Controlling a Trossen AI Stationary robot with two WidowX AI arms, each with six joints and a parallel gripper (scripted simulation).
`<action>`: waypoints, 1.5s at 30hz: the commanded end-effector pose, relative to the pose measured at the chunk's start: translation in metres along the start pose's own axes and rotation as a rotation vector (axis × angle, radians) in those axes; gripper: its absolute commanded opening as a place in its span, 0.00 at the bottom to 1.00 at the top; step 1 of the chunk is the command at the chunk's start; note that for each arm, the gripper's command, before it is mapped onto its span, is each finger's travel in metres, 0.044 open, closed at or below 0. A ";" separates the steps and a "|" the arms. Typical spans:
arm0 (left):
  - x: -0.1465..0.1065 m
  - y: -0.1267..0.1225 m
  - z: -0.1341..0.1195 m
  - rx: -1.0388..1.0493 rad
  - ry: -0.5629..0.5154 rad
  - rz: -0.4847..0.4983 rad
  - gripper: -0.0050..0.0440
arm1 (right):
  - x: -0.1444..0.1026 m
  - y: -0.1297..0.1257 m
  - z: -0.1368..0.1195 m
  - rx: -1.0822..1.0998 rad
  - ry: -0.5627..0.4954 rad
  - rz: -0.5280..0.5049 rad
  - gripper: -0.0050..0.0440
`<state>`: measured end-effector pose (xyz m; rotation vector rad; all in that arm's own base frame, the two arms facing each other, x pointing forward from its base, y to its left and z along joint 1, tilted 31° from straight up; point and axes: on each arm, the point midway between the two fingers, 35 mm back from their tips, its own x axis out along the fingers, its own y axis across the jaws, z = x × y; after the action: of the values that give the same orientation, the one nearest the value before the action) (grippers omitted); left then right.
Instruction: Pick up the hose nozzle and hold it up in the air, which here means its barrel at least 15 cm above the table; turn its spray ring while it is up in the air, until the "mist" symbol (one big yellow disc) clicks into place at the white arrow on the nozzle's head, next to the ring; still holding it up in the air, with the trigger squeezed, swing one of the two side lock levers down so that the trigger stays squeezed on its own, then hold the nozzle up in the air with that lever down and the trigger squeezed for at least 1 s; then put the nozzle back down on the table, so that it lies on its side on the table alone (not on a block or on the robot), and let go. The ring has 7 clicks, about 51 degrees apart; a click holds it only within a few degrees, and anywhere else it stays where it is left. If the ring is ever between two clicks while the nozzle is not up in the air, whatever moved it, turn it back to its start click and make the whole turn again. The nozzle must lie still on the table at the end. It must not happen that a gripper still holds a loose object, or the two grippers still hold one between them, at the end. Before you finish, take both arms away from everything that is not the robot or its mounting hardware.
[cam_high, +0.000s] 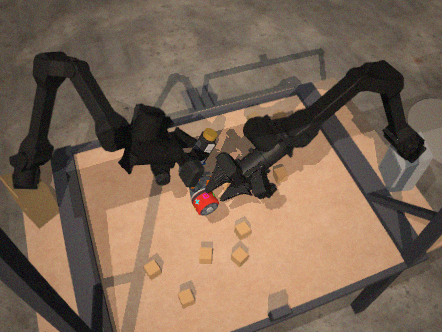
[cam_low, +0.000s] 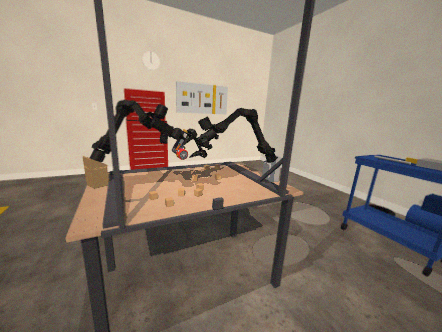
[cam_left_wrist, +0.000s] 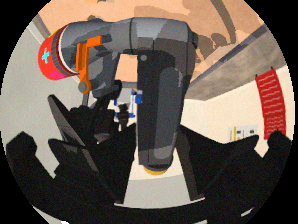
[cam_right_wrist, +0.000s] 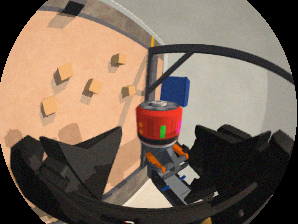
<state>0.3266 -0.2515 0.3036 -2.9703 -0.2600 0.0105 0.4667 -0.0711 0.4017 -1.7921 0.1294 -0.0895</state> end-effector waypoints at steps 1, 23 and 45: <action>-0.004 -0.003 -0.013 -0.043 0.019 0.011 0.44 | -0.018 -0.017 -0.004 -0.003 0.010 -0.038 0.93; -0.004 -0.003 -0.013 -0.043 0.019 0.011 0.44 | -0.048 -0.016 -0.003 -0.003 0.006 -0.037 0.93; -0.004 -0.003 -0.013 -0.043 0.019 0.011 0.44 | -0.076 -0.013 -0.002 -0.003 0.003 -0.035 0.93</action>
<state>0.3266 -0.2515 0.3036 -2.9703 -0.2600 0.0105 0.4025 -0.0624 0.4035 -1.7924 0.1270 -0.0917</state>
